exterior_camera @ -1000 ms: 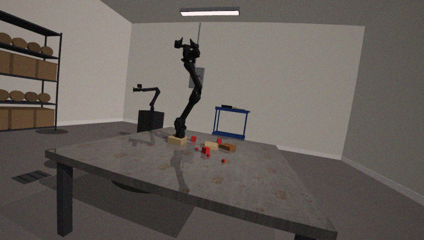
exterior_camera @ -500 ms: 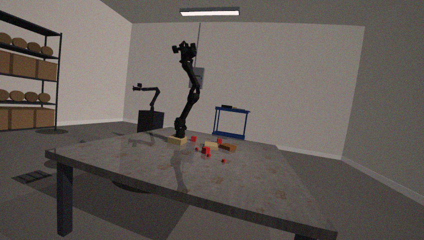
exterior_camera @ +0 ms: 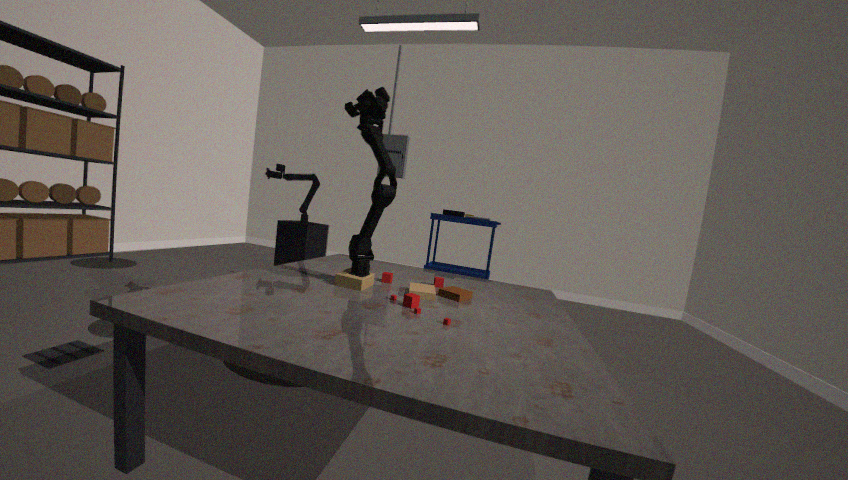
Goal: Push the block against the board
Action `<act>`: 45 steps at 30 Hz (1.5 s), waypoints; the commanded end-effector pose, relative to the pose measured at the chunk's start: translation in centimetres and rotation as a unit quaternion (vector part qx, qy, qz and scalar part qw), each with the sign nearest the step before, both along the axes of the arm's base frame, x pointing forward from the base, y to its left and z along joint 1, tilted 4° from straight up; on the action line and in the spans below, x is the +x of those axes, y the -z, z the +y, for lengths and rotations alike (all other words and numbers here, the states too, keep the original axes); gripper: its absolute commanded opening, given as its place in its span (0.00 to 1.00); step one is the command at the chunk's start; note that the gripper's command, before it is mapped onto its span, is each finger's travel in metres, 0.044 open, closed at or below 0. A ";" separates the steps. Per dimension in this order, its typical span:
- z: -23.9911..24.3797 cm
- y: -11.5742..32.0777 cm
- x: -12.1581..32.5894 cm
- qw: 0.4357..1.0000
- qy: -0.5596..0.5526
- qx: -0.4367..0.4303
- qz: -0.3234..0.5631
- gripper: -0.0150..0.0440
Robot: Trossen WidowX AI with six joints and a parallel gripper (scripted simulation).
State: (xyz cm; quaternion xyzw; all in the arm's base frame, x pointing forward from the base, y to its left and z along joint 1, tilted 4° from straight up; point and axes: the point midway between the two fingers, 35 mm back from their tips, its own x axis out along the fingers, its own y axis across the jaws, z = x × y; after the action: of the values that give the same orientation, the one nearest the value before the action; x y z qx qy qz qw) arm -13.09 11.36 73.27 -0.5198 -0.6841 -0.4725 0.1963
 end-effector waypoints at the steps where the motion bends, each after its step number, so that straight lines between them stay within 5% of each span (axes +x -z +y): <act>1: 1.4 1.1 -1.3 0.998 0.041 0.000 -0.042 0.25; 25: 11.2 8.2 -3.9 0.909 0.293 0.006 -0.297 0.25; 45: 19.7 15.9 -0.9 0.758 0.427 -0.025 -0.493 0.25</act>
State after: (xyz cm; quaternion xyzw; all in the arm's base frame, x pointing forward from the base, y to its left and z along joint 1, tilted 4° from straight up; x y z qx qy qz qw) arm -14.42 29.73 58.86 -0.4788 -0.4205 -0.6778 -0.3668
